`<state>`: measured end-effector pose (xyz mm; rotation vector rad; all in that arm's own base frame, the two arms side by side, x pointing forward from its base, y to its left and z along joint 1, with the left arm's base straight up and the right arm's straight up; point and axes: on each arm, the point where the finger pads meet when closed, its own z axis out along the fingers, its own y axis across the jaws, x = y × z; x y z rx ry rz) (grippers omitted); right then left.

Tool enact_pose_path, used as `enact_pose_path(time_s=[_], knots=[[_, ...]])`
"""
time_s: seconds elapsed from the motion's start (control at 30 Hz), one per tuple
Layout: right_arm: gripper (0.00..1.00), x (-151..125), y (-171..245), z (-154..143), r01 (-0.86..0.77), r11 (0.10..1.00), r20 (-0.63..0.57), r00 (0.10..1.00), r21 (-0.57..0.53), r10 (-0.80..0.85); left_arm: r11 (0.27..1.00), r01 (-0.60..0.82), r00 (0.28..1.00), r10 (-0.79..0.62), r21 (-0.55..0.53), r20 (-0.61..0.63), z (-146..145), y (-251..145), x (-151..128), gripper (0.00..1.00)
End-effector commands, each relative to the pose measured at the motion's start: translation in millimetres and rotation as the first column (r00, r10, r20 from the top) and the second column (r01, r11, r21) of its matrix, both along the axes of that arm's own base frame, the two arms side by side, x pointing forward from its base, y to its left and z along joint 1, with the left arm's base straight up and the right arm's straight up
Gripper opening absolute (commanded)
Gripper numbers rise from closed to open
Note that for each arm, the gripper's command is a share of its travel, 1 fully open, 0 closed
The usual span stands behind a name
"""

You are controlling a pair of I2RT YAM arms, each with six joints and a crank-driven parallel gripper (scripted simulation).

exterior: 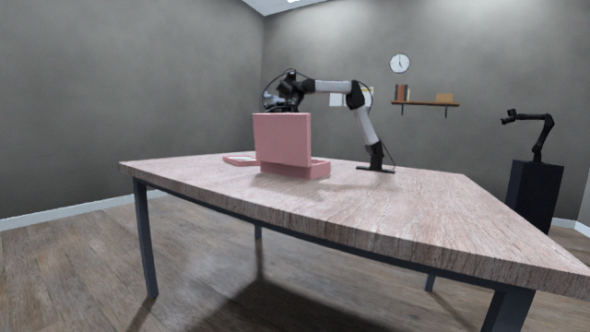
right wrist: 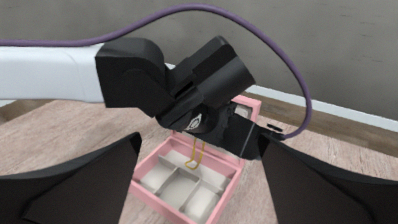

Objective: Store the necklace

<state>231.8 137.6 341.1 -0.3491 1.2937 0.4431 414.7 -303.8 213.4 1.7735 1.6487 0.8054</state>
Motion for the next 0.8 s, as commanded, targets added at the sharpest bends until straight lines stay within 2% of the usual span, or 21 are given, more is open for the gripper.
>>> enact_pose_path(time_s=[0.0,0.47,0.7,0.77], knots=[[1.0,-3.9,-1.7,20.2,-0.006,1.0,0.031,1.0,0.024,0.005,0.998,0.006,0.999,-0.002,-0.063,0.054,30.9,3.9,-1.0,0.0],[1.0,-3.9,-1.7,20.2,-0.006,1.0,0.031,1.0,0.024,0.006,0.998,0.004,0.999,-0.001,-0.059,0.048,30.6,1.3,2.5,0.0],[1.0,-3.9,-1.7,20.2,-0.006,1.0,0.031,1.0,0.024,0.005,0.997,0.005,0.998,-0.001,-0.076,0.062,47.3,6.2,0.0,0.0],[1.0,-3.9,-1.7,20.2,-0.006,1.0,0.031,1.0,0.024,0.005,0.997,0.007,0.998,-0.002,-0.078,0.063,40.6,7.4,0.9,0.0]])
